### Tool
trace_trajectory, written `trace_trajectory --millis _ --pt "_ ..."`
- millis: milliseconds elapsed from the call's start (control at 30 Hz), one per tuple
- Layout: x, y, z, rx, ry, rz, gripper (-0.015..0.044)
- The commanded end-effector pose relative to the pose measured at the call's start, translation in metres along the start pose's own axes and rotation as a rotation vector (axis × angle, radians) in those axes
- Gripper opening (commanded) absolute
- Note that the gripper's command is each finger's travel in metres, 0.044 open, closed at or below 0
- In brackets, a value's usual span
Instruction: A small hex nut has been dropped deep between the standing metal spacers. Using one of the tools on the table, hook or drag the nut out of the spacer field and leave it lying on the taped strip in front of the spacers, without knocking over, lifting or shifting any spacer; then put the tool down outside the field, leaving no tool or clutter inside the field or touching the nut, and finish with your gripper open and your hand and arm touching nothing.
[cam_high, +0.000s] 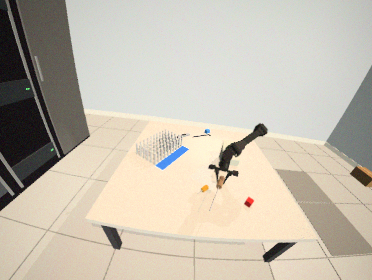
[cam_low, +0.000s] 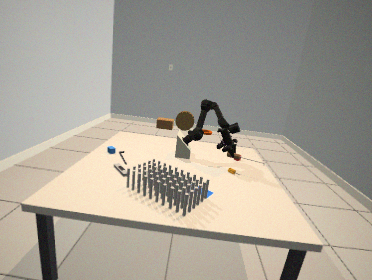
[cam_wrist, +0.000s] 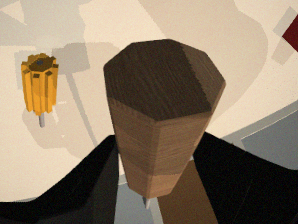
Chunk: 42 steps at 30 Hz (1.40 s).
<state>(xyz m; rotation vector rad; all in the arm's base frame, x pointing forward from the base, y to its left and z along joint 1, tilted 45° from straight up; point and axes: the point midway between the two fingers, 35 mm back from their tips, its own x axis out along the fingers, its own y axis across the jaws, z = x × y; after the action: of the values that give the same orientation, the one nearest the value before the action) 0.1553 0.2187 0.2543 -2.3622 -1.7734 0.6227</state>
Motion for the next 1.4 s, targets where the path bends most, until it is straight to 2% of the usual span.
trace_trajectory --millis 0,467,667,1367 --pt "-0.019 -0.006 -0.012 -0.014 0.018 -0.001 0.0" --pt "-0.074 -0.033 -0.03 -0.016 0.06 0.009 0.0" --pt "-0.076 -0.033 -0.031 -0.007 0.062 0.016 0.0" --pt "-0.095 0.091 -0.007 0.541 0.053 0.387 0.0"
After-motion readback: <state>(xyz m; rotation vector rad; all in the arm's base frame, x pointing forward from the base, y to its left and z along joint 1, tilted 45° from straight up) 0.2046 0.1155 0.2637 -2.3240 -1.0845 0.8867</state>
